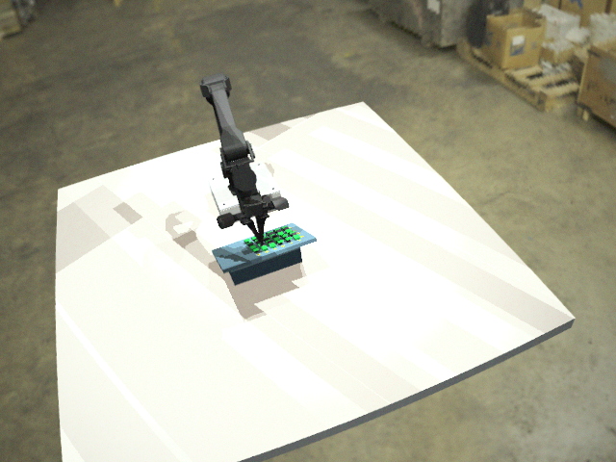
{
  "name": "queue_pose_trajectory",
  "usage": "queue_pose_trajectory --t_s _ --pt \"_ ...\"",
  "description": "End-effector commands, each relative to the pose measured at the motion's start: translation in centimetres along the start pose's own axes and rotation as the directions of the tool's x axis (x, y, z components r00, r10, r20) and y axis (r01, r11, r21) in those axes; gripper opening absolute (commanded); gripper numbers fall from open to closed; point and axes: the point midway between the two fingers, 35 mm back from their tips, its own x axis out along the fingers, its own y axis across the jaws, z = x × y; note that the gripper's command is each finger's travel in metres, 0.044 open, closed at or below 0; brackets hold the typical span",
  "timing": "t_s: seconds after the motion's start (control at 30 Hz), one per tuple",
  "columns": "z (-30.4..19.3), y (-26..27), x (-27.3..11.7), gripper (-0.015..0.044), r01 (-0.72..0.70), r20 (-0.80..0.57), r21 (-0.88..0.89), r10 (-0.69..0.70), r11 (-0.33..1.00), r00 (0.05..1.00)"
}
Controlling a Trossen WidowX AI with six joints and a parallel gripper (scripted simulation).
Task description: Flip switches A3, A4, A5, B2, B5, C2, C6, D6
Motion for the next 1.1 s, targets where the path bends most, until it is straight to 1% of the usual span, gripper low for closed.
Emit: queue_pose_trajectory --t_s 0.0,1.07 --pt "-0.26 0.11 0.22 0.0000 -0.006 -0.008 -0.003 0.005 1.000 1.000" --pt "-0.27 0.11 0.62 0.0000 -0.006 -0.008 -0.003 0.005 1.000 1.000"
